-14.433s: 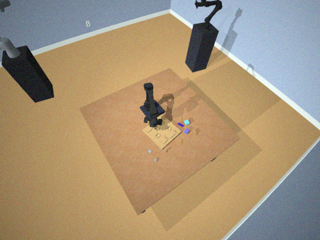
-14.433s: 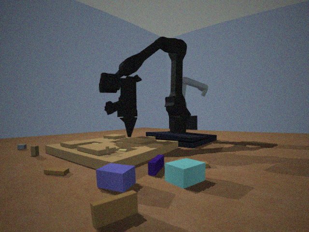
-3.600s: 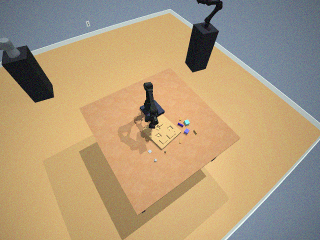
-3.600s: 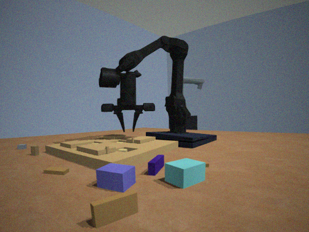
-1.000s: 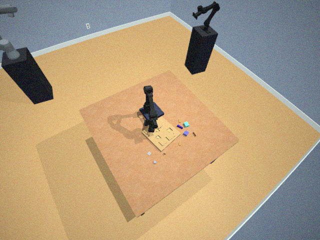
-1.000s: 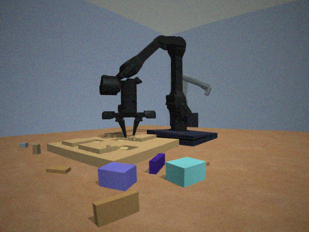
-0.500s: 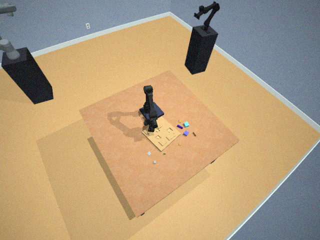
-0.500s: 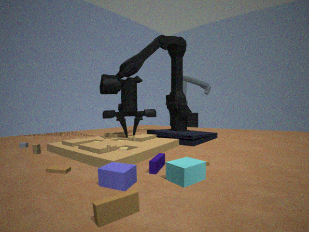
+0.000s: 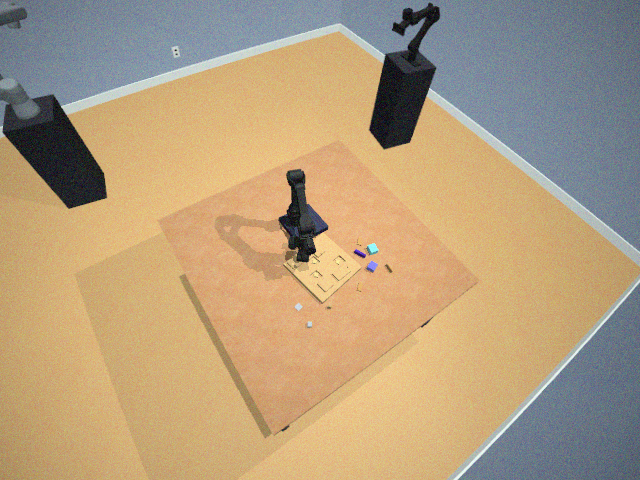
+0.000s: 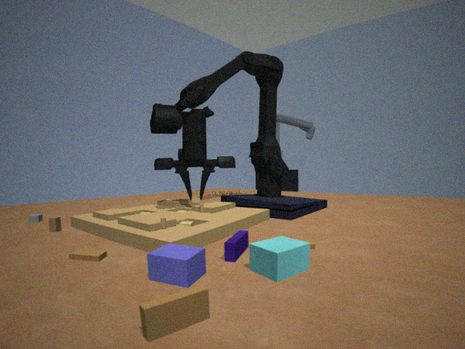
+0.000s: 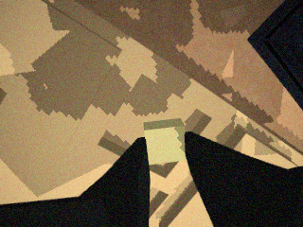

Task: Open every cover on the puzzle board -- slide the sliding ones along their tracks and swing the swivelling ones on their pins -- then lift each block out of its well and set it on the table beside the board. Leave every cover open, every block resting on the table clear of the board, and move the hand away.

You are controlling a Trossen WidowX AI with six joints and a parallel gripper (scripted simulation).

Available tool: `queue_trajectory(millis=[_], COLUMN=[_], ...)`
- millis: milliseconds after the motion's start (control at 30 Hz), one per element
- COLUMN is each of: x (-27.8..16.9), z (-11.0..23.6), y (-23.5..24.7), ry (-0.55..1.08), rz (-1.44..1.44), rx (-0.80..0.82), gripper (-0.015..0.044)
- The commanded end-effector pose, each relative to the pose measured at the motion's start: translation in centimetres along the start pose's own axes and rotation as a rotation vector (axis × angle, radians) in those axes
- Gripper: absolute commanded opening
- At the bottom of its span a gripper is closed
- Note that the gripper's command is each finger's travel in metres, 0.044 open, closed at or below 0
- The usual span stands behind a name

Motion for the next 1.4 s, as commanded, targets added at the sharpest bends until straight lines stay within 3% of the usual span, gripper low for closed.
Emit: queue_trajectory(millis=[0, 500, 1133, 1367], x=[0.0, 0.0, -0.1, -1.9], z=[0.7, 2.5, 7.2, 7.3], y=[0.1, -0.1, -0.1, 0.0], ry=[-0.001, -0.002, -0.002, -0.001], rz=[-0.002, -0.002, -0.002, -0.002], rx=[0.011, 0.01, 0.01, 0.012], gripper=[0.008, 0.008, 0.008, 0.008])
Point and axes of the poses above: the point midway between the two fingers, 35 mm back from their tips, its own z axis back along the fingers, its own y axis across the jaws, x = y × z, the point moved 8 cm from there along z, back along the fingers, and after that the axes turned 15 degrees about z, right-handed, at the moved point
